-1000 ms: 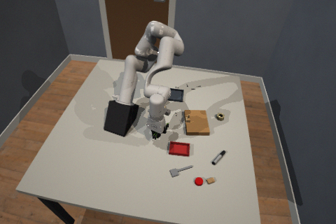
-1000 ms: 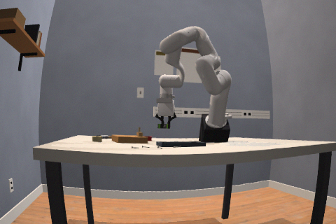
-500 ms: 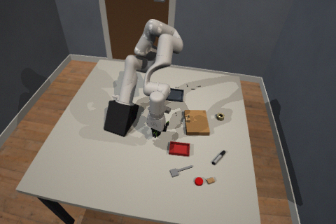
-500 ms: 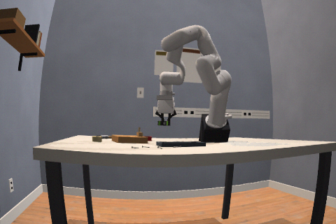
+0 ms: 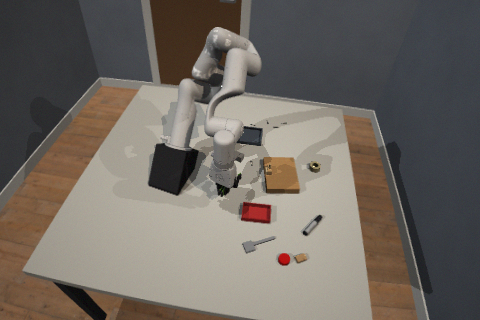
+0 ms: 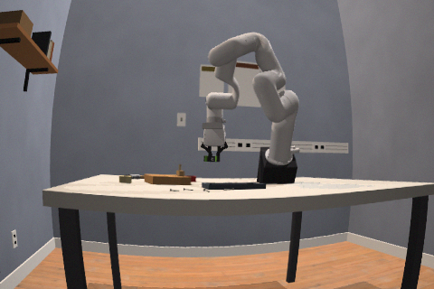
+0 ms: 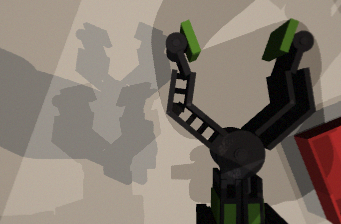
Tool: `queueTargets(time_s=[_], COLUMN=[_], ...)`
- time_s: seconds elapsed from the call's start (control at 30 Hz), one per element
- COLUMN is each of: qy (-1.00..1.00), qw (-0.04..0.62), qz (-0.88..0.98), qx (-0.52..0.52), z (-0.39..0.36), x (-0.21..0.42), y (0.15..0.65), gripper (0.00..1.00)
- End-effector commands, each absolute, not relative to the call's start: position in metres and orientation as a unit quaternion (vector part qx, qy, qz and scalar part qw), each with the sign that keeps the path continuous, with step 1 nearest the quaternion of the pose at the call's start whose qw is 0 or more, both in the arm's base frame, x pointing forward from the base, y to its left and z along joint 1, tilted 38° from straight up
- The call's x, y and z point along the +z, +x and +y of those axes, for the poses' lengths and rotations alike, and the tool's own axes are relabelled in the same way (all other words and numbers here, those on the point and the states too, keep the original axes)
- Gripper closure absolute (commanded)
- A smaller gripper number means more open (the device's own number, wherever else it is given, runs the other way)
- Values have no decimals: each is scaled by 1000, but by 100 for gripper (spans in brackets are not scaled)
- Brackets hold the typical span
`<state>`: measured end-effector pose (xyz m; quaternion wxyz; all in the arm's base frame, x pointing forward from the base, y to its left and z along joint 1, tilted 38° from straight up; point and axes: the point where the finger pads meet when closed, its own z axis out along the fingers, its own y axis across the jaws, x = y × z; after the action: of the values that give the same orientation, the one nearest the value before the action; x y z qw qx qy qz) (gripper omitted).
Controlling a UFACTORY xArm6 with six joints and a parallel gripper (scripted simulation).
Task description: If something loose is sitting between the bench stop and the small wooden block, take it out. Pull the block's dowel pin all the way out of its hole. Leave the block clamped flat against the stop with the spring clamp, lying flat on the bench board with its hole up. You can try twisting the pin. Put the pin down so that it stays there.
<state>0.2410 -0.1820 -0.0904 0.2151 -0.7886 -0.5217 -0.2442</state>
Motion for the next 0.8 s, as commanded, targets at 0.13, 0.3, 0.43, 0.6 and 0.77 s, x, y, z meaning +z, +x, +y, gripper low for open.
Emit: queueTargets(time_s=[0.13,0.3,0.43,0.6,0.77], qy=[-763,-690,-650,-636,-636], qw=[198,164,151,146,146], qz=[-562,-651,-688,-700,-700], qx=[-251,-273,-285,-290,-290], z=[-183,-162,-140,-127,-127], x=[-77,-43,-20,-8,-8], y=[282,366,409,434,434], gripper=[73,73,73,73,73])
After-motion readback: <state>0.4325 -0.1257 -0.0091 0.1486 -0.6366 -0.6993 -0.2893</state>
